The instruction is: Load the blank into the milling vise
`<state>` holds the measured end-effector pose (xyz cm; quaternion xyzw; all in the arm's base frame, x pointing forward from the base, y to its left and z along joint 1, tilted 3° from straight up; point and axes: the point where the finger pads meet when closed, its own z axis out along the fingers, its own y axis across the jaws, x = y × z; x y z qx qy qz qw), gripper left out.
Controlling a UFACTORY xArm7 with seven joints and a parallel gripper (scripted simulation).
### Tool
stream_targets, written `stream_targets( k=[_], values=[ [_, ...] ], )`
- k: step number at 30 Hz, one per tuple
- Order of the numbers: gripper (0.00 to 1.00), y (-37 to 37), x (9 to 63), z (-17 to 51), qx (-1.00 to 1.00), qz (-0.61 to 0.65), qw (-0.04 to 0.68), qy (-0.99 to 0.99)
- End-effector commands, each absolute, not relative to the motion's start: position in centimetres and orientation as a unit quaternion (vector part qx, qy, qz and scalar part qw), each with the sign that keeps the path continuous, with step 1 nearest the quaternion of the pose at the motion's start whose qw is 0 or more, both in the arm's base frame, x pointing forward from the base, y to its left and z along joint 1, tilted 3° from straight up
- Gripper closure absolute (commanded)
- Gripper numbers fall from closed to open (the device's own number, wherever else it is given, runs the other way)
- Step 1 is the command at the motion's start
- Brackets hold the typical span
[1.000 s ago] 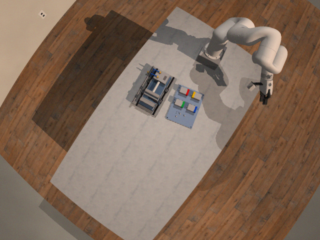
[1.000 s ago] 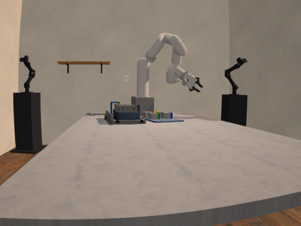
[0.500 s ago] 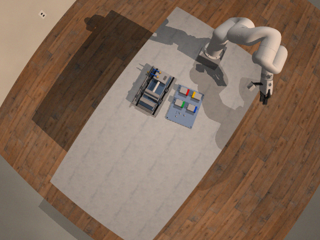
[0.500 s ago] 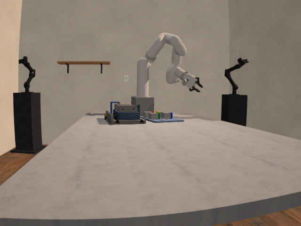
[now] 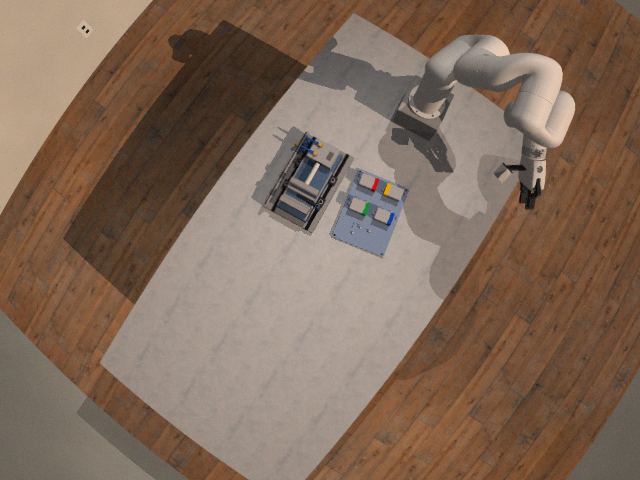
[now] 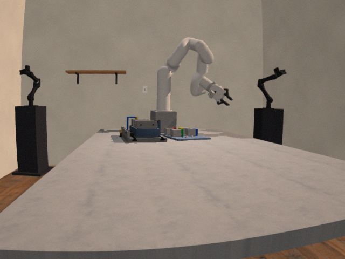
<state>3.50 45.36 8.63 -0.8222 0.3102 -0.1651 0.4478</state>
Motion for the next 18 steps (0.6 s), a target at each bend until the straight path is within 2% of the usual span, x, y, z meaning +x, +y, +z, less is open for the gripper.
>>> stream_targets(
  k=[1,13,14,18],
  values=[
    [0.60,45.43,3.46,8.75,-0.822,-0.165,0.449,0.310],
    [0.60,45.43,3.46,8.75,-0.822,-0.165,0.449,0.310],
    [0.00,45.43,3.46,8.75,-0.822,-0.165,0.449,0.310],
    [0.00,45.43,3.46,8.75,-0.822,-0.165,0.449,0.310]
  ],
)
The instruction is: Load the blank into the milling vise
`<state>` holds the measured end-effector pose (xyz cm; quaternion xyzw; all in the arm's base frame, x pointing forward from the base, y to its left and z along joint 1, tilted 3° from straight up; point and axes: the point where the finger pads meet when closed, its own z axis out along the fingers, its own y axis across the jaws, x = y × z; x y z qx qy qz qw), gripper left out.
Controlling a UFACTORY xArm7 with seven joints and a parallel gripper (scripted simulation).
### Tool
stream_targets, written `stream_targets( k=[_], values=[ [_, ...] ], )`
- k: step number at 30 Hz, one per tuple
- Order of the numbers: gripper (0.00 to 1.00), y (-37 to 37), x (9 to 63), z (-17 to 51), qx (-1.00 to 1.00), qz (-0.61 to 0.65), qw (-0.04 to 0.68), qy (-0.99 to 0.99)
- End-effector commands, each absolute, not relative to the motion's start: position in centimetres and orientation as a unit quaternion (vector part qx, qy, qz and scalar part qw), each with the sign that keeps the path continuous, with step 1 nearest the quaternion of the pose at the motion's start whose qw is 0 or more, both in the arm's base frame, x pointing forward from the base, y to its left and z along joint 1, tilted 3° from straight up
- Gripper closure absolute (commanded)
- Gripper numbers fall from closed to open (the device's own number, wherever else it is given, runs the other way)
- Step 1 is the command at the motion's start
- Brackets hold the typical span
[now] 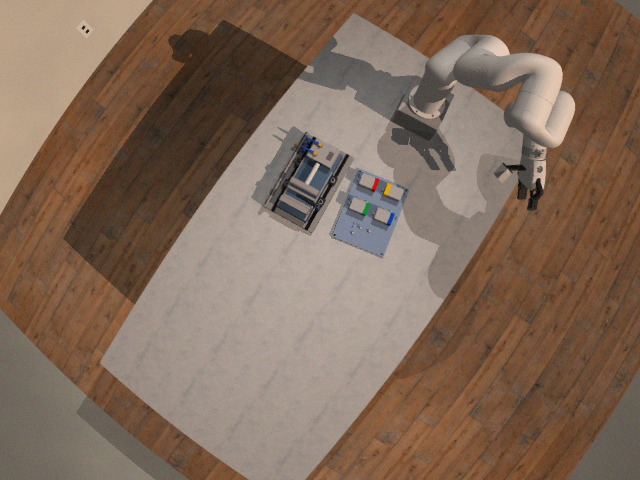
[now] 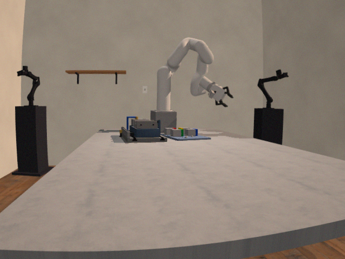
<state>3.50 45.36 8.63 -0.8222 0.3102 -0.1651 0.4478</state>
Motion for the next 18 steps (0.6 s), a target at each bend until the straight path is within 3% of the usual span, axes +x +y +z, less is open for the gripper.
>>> stream_targets(
  k=[1,12,18],
  values=[
    [0.00,45.4,3.5,8.7,-0.822,-0.165,0.449,0.310],
    [0.00,45.4,3.5,8.7,-0.822,-0.165,0.449,0.310],
    [0.00,43.8,4.9,9.3,-0.836,-0.146,0.397,0.350]
  ],
)
